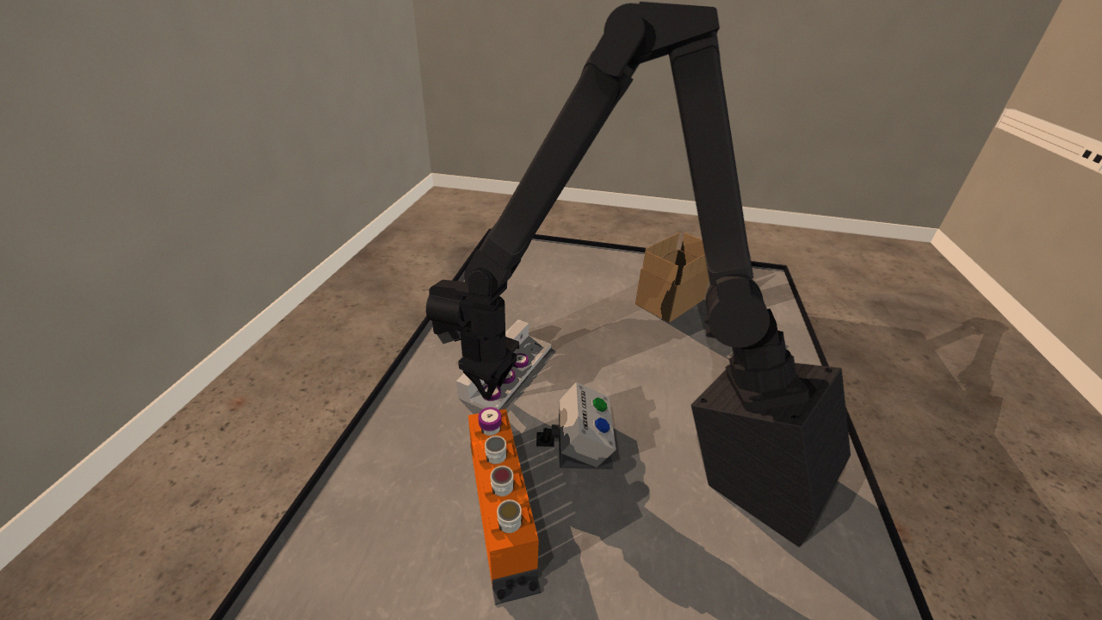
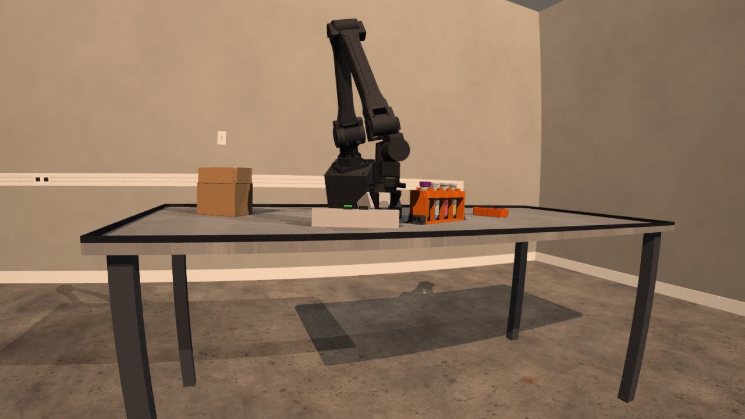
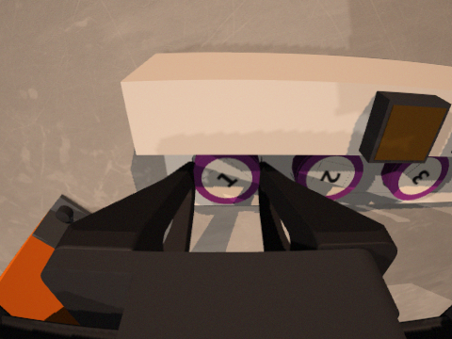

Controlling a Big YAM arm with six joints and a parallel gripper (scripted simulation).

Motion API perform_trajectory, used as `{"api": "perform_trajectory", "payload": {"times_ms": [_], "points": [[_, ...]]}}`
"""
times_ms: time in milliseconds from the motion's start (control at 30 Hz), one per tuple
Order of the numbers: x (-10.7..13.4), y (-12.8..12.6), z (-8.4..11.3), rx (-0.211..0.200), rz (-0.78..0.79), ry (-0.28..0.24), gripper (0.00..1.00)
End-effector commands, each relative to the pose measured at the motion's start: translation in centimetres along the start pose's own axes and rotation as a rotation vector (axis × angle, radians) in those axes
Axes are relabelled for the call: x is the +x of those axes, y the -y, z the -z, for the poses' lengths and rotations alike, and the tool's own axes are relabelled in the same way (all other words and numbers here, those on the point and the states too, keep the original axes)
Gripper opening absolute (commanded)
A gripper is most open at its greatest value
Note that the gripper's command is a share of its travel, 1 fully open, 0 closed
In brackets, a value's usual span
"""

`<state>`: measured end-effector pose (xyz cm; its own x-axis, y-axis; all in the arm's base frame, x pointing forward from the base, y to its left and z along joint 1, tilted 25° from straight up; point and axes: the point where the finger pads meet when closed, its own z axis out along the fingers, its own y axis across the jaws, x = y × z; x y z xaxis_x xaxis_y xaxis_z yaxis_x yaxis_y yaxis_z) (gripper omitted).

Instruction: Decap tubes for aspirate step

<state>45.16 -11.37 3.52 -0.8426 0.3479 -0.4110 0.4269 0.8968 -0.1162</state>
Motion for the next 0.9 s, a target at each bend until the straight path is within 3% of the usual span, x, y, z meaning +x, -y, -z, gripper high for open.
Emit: {"api": "perform_trajectory", "payload": {"times_ms": [0, 233, 300, 800, 867], "points": [[-0.4, -0.4, 2.3, -0.008, -0.001, 0.016, 0.0], [-2.1, -0.7, 6.5, -0.015, -0.009, 0.049, 0.0], [-2.1, -0.7, 6.5, -0.015, -0.009, 0.049, 0.0], [-2.2, -0.6, 14.5, -0.019, -0.012, 0.055, 0.0], [-2.2, -0.6, 14.5, -0.019, -0.012, 0.055, 0.0]]}}
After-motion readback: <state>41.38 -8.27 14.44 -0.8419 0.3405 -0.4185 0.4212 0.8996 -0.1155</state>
